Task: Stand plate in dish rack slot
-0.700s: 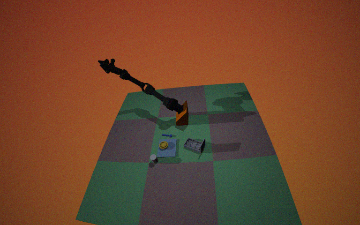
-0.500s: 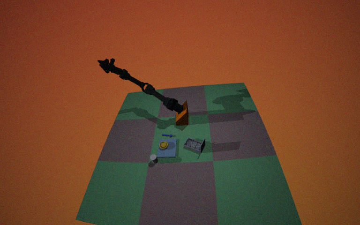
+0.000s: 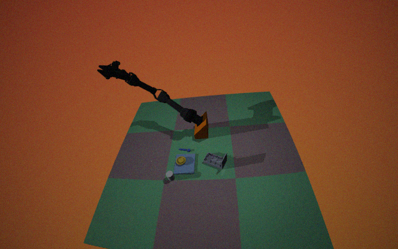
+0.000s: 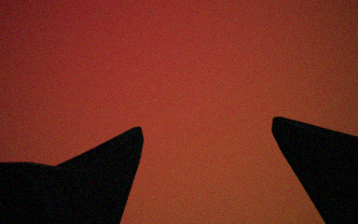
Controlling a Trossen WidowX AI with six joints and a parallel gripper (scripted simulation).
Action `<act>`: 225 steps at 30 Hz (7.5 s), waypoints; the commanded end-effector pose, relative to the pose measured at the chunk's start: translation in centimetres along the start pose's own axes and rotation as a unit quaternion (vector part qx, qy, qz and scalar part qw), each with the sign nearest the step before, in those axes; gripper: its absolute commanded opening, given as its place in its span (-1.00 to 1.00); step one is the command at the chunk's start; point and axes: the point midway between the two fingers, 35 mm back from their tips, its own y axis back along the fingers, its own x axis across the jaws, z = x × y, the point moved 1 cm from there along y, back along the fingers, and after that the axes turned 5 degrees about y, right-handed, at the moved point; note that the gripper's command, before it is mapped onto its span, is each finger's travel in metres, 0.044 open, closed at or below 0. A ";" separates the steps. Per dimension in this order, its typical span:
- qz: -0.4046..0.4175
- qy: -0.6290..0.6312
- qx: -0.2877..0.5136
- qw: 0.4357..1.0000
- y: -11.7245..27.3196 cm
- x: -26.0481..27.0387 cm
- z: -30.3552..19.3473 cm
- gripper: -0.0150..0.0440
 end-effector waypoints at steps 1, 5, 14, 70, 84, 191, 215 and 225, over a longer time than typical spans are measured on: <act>0.045 -0.016 0.037 0.998 -1.0 4.3 -2.1 0.86; 0.079 -0.037 0.060 0.994 -1.5 7.5 -3.6 0.86; 0.143 -0.056 0.149 0.977 -1.7 15.1 -8.2 0.86; 0.303 0.129 0.781 0.530 31.6 39.8 -41.4 0.86; 0.278 0.255 0.858 0.350 42.8 35.8 -43.6 0.86; 0.291 0.290 0.860 0.304 39.4 39.3 -37.0 -0.49; 0.055 0.214 0.910 0.351 48.2 45.2 -30.0 -0.49; 0.074 0.213 0.918 0.326 48.9 45.0 -30.5 -0.49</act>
